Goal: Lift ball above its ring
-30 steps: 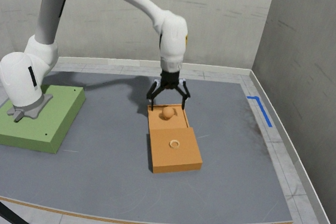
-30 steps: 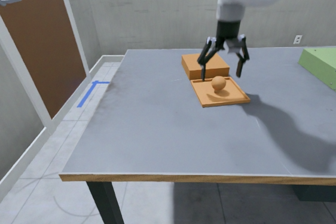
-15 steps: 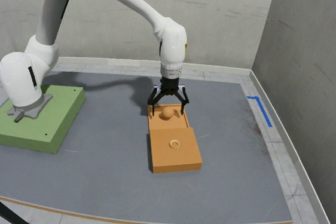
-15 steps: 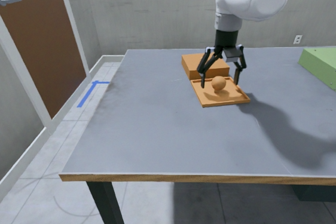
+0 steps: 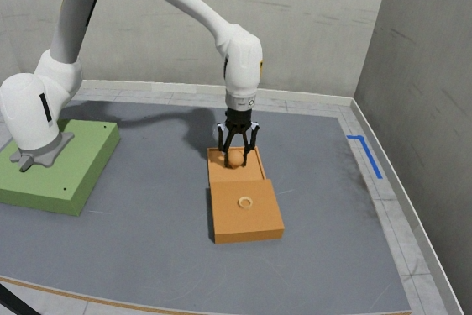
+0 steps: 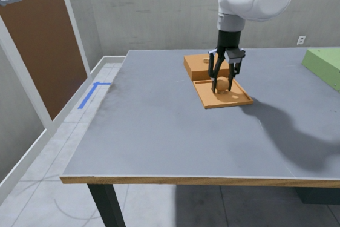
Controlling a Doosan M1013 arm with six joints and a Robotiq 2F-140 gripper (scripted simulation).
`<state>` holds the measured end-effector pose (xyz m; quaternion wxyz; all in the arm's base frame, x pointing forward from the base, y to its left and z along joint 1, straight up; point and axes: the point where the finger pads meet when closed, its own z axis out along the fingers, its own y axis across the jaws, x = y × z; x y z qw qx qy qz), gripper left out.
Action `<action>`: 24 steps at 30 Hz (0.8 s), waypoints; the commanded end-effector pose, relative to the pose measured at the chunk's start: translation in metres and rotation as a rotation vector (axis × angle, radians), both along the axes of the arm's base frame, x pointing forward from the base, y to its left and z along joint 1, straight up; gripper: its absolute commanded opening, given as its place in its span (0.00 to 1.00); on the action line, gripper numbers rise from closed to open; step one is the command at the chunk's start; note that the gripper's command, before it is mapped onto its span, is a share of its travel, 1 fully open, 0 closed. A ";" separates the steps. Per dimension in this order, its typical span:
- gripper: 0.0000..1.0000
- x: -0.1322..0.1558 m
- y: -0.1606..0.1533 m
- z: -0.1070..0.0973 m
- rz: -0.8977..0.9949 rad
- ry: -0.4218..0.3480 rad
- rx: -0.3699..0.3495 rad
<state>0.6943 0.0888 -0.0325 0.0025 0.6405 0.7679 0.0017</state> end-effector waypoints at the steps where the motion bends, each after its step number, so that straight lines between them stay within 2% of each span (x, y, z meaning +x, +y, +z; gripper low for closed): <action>1: 0.10 0.000 0.000 0.003 0.000 -0.001 0.000; 4: 0.10 0.001 0.000 0.009 0.000 -0.001 0.000; 9: 0.10 0.001 0.000 0.063 0.000 -0.001 0.000; 11: 0.10 0.000 0.000 0.077 0.000 -0.001 0.000; 24: 0.10 0.000 0.000 0.080 0.000 -0.001 0.000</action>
